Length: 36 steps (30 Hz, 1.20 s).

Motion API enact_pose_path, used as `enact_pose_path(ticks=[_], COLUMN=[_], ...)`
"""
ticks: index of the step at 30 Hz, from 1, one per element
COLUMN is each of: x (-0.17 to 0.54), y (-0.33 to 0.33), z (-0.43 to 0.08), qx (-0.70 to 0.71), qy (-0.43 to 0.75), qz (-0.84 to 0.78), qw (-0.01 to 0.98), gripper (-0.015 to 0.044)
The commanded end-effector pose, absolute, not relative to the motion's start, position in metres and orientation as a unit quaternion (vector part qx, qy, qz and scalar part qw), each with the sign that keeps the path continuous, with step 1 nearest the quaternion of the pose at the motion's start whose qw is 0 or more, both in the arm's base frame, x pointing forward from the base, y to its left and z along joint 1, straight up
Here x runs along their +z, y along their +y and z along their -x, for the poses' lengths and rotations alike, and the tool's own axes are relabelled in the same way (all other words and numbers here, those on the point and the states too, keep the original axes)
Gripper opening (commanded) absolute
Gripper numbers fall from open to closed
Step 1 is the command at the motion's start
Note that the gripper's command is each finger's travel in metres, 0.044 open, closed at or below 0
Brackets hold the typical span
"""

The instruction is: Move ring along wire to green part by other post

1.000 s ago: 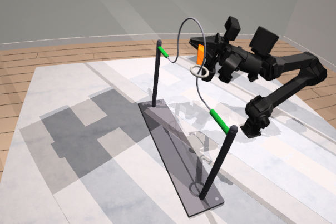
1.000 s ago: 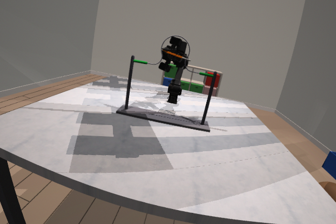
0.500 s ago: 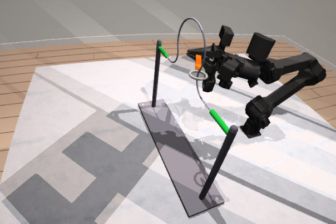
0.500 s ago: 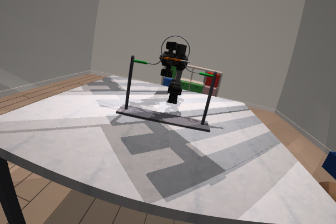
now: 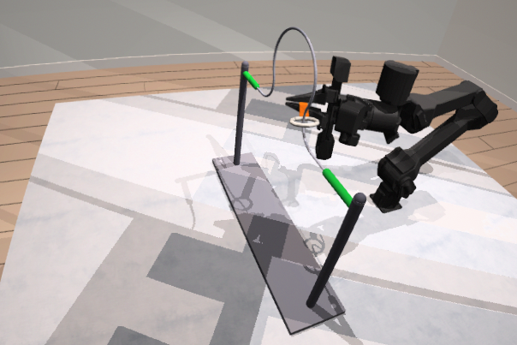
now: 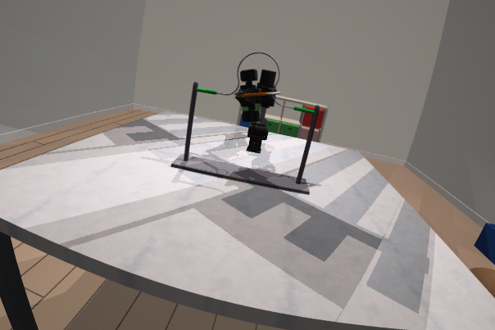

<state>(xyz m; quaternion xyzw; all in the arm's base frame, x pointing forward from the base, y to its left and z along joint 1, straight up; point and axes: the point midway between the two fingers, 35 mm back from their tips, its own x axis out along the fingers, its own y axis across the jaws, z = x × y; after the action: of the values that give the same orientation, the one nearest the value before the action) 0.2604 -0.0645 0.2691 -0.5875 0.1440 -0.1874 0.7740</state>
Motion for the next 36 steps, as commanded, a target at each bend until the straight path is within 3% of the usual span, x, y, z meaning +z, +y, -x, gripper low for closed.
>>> enact_pose_path(ticks=[1,36], x=[0.254,0.176], y=[-0.061,0.002], z=[-0.26,-0.268], qx=[-0.179,-0.092], qy=[0.157,0.178], qz=[0.558,0.259], qw=[0.795,0.945], gripper=[-0.015,-0.015])
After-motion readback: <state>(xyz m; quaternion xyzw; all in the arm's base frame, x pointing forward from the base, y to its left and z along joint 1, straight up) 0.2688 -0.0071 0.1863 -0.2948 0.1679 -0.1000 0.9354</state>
